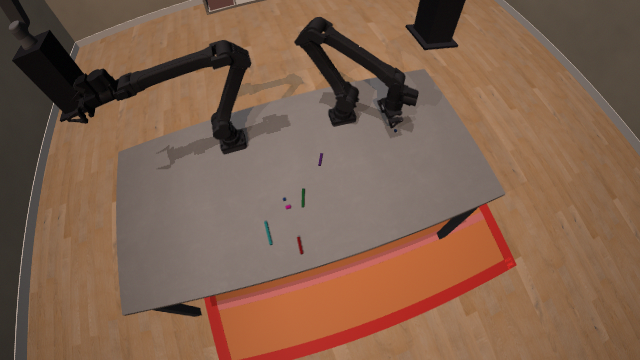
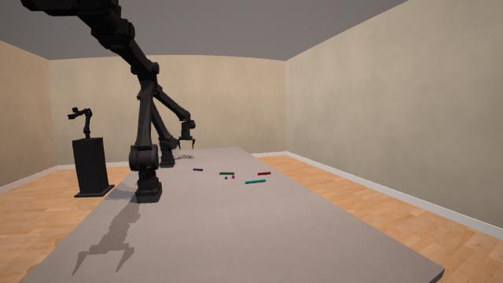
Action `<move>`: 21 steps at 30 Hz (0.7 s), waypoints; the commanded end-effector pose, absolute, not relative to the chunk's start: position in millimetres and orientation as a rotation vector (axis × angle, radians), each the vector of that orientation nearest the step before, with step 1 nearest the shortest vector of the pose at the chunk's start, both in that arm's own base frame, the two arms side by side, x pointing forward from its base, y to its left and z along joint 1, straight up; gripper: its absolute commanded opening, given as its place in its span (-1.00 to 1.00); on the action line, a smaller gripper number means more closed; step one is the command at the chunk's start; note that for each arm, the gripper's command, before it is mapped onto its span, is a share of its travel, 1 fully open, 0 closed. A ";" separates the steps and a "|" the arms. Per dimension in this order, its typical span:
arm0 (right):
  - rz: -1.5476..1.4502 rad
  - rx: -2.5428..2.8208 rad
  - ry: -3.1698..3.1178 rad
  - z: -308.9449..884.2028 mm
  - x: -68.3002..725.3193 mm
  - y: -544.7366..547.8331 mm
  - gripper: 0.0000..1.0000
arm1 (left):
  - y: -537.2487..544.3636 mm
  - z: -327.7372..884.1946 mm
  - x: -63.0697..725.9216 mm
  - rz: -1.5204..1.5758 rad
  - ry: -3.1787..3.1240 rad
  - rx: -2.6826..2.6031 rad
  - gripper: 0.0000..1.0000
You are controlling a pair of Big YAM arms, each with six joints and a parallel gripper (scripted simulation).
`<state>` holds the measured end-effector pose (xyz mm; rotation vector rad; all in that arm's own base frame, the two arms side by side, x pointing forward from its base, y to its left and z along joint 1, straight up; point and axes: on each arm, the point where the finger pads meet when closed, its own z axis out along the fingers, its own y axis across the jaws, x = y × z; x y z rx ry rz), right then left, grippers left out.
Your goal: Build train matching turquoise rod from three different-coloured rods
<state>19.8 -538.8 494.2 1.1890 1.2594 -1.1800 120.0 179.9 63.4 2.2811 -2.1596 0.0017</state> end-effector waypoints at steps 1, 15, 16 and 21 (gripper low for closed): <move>-1.185 1.185 1.224 500.5 17.1 -544.6 1.00 | 184.2 70.1 126.2 0.001 -2.214 2.275 1.00; -1.185 1.185 1.224 500.5 17.1 -544.6 1.00 | 184.1 88.2 194.7 -0.004 -2.530 1.962 1.00; -1.185 1.185 1.224 500.5 17.1 -544.6 1.00 | 181.3 88.9 201.4 -0.003 -2.561 1.921 1.00; -1.185 1.185 1.224 500.5 17.1 -544.6 1.00 | 159.6 92.8 242.3 0.001 -2.737 1.660 1.00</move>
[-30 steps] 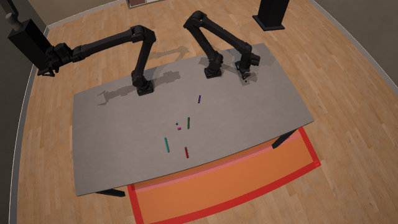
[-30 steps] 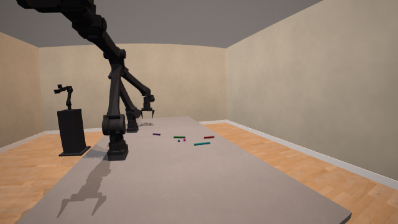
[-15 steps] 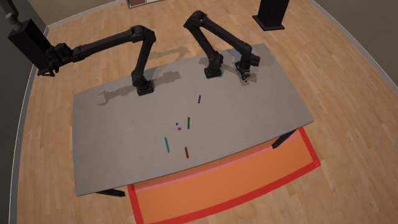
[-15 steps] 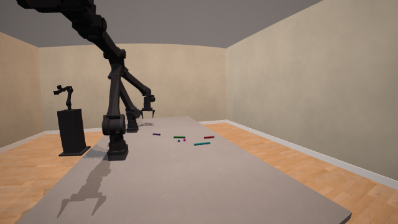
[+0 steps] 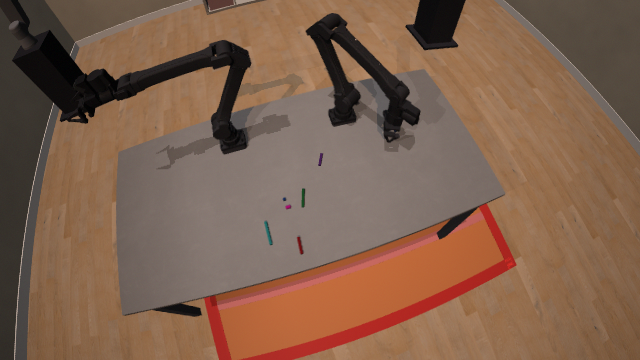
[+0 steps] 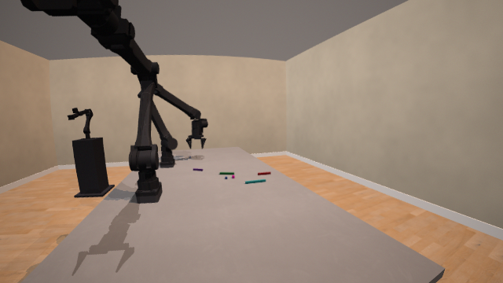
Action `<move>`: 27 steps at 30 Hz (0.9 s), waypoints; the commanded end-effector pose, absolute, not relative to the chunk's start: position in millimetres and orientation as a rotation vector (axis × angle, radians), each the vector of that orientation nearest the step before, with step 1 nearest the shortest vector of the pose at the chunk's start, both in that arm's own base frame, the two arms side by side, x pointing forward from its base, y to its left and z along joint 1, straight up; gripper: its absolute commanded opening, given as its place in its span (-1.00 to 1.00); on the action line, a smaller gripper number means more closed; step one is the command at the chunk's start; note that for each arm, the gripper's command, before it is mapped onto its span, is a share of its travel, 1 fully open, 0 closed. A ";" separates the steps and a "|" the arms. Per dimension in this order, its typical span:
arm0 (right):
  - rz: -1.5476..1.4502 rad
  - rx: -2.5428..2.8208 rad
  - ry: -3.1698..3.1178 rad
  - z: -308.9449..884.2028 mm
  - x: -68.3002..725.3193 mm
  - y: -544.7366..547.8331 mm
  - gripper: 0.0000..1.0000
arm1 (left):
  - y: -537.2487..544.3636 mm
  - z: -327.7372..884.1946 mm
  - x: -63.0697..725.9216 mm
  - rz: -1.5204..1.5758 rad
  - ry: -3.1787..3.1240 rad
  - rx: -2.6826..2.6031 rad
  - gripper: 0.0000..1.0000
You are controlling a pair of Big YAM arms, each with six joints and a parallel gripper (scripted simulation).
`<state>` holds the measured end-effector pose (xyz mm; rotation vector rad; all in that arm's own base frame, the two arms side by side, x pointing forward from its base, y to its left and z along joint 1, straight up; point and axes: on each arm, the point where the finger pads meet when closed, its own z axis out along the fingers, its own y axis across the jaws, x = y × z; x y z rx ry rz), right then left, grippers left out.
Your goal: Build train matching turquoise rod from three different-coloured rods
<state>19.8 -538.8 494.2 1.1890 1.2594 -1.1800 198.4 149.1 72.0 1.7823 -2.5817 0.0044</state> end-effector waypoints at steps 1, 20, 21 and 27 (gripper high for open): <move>-1.185 1.185 1.224 500.5 17.1 -544.6 1.00 | 154.1 93.4 250.5 0.002 -2.769 1.605 1.00; -1.185 1.185 1.224 500.5 17.1 -544.6 1.00 | 6.7 97.5 362.8 0.015 -3.146 0.564 1.00; -1.185 1.185 1.224 500.5 17.1 -544.6 1.00 | -4.1 97.4 366.9 0.015 -3.156 0.503 1.00; -1.185 1.185 1.224 500.5 17.1 -544.6 1.00 | -61.2 95.8 381.0 0.019 -3.187 0.197 1.00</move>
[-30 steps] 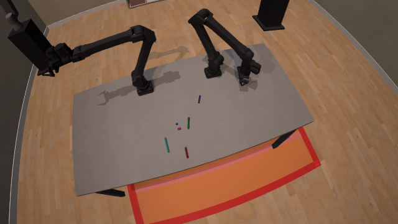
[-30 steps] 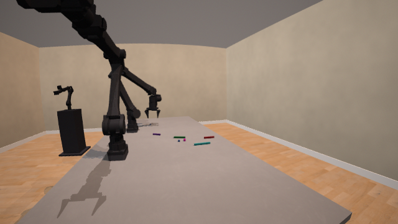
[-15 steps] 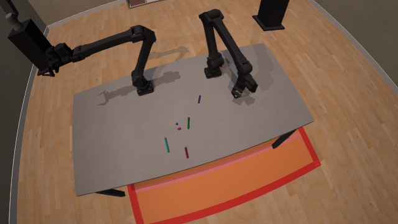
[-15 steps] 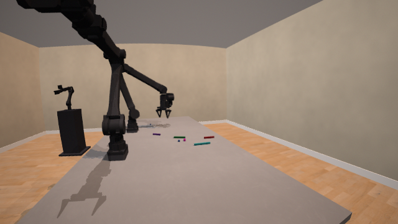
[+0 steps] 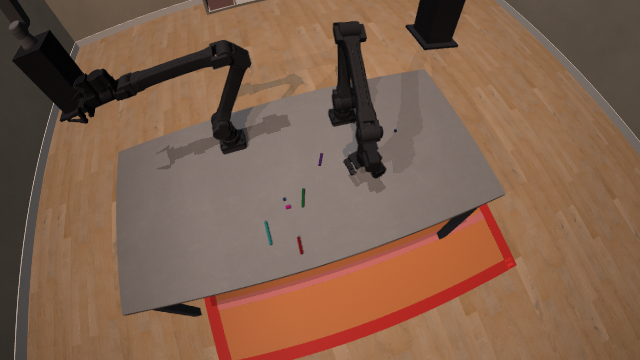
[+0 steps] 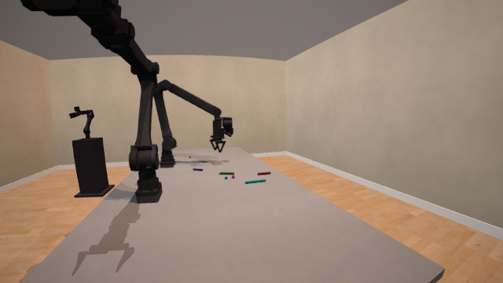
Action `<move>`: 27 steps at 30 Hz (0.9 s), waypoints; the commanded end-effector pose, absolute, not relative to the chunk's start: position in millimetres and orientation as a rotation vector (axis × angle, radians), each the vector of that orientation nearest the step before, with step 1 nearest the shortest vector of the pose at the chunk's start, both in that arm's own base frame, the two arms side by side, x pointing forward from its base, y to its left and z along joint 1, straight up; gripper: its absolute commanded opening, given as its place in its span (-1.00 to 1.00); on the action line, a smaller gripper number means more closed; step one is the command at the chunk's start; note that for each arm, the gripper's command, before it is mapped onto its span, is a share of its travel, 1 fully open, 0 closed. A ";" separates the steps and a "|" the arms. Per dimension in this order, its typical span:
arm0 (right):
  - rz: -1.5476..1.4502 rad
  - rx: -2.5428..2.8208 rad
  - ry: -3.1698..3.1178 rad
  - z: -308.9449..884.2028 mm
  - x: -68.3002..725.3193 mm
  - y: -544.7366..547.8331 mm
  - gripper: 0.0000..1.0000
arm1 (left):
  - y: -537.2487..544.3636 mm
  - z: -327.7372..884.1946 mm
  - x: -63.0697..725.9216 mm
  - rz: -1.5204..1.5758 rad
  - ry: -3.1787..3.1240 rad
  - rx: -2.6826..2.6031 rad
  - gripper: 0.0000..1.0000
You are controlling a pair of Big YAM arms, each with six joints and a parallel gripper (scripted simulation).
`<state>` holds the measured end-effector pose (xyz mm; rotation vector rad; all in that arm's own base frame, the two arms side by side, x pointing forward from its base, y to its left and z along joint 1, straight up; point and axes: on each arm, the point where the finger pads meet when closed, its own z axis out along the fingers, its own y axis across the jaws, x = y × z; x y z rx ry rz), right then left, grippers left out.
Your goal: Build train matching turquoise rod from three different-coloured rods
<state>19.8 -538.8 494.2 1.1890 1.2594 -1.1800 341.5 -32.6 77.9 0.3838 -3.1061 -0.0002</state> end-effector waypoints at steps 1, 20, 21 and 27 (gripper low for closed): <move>-1.185 1.185 1.224 500.5 17.1 -544.6 1.00 | -72.1 95.5 383.3 0.020 -3.193 0.141 1.00; -1.185 1.185 1.224 500.5 17.1 -544.6 1.00 | -297.3 81.0 346.8 0.029 -3.049 -0.931 1.00; -1.185 1.185 1.224 500.5 17.1 -544.6 1.00 | -308.0 79.9 341.1 0.028 -3.031 -0.981 1.00; -1.185 1.185 1.224 500.5 17.1 -544.6 1.00 | -345.8 76.0 319.9 0.030 -2.968 -1.157 1.00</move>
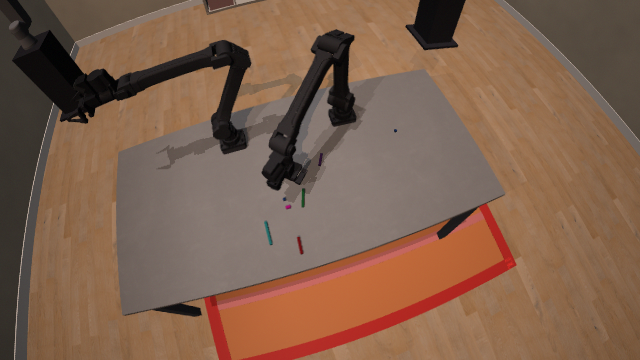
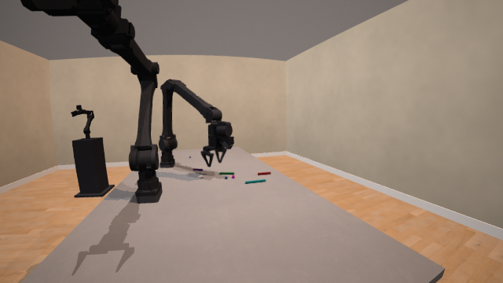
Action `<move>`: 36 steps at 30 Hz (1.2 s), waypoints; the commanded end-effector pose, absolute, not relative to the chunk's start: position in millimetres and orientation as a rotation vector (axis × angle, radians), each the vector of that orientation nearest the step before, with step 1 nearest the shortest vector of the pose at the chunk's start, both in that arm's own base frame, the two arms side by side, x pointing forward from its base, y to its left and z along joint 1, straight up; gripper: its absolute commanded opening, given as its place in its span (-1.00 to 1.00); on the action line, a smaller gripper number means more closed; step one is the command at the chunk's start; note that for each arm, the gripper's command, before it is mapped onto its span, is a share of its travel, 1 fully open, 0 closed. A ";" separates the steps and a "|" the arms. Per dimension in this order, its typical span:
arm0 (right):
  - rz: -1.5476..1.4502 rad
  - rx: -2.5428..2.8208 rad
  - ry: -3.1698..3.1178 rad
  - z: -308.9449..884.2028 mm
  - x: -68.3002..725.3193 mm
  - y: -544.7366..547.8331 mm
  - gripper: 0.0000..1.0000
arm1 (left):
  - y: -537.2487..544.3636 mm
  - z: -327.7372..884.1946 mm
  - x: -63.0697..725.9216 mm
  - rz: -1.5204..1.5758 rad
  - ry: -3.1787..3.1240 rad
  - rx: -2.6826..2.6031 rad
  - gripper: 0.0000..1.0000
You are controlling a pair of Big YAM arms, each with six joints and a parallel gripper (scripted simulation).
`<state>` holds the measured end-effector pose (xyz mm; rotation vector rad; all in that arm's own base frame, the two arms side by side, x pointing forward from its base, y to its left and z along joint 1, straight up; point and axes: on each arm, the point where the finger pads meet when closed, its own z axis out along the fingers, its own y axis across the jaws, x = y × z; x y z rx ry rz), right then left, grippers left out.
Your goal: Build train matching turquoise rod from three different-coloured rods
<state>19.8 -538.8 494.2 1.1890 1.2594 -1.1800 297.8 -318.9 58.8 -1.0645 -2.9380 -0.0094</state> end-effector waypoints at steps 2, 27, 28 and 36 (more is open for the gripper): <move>-1.185 1.185 1.224 500.5 17.1 -544.6 1.00 | -346.6 75.7 320.4 0.031 -2.968 -1.160 1.00; -1.185 1.185 1.224 500.5 17.1 -544.6 1.00 | -349.4 84.4 320.5 0.047 -2.981 -1.175 1.00; -1.185 1.185 1.224 500.5 17.1 -544.6 1.00 | -349.4 84.4 320.5 0.047 -2.981 -1.175 1.00; -1.185 1.185 1.224 500.5 17.1 -544.6 1.00 | -349.4 84.4 320.5 0.047 -2.981 -1.175 1.00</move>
